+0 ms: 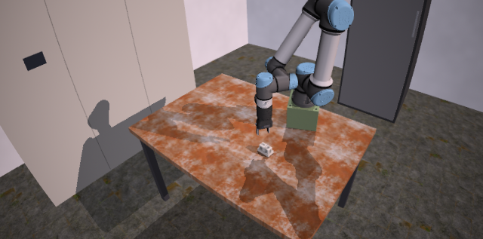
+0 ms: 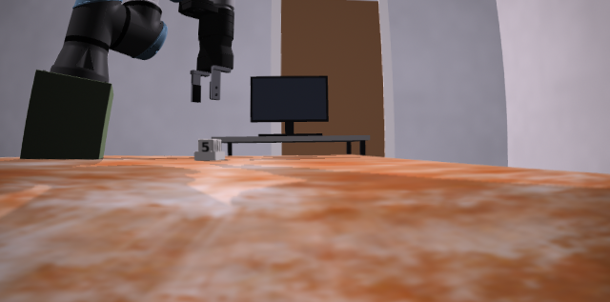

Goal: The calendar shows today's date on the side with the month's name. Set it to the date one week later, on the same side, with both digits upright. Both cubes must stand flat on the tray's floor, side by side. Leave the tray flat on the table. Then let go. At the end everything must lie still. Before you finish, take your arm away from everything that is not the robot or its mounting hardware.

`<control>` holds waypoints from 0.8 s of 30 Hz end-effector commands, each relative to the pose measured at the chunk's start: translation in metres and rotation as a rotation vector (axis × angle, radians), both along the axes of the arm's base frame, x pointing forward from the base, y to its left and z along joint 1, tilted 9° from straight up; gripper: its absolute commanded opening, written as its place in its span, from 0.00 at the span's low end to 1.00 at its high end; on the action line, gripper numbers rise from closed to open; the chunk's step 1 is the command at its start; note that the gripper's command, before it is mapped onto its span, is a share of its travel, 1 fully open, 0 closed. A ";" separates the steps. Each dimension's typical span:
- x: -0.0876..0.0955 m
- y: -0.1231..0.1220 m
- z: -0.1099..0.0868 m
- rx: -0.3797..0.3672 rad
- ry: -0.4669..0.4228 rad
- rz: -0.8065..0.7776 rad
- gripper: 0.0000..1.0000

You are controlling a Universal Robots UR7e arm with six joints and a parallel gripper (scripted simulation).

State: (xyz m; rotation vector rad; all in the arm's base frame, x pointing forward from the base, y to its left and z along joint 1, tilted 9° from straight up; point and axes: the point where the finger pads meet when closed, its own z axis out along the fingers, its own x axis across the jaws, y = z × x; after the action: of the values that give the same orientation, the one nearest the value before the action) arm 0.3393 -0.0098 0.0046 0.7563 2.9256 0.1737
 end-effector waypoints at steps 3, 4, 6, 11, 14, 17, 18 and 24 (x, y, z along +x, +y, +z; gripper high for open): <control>0.003 0.002 -0.006 -0.031 -0.019 0.216 1.00; 0.003 0.002 -0.006 -0.035 -0.021 0.246 1.00; 0.004 0.003 -0.007 -0.041 -0.024 0.285 1.00; 0.005 0.005 -0.011 -0.060 -0.035 0.423 1.00; 0.006 0.006 -0.012 -0.068 -0.040 0.479 1.00; 0.006 0.006 -0.013 -0.070 -0.041 0.493 1.00; 0.006 0.006 -0.013 -0.072 -0.042 0.505 1.00; 0.006 0.007 -0.014 -0.077 -0.045 0.540 1.00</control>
State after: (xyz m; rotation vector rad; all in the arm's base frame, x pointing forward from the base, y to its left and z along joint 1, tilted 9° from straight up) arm 0.3451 -0.0031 -0.0089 -0.0205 2.9996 0.1224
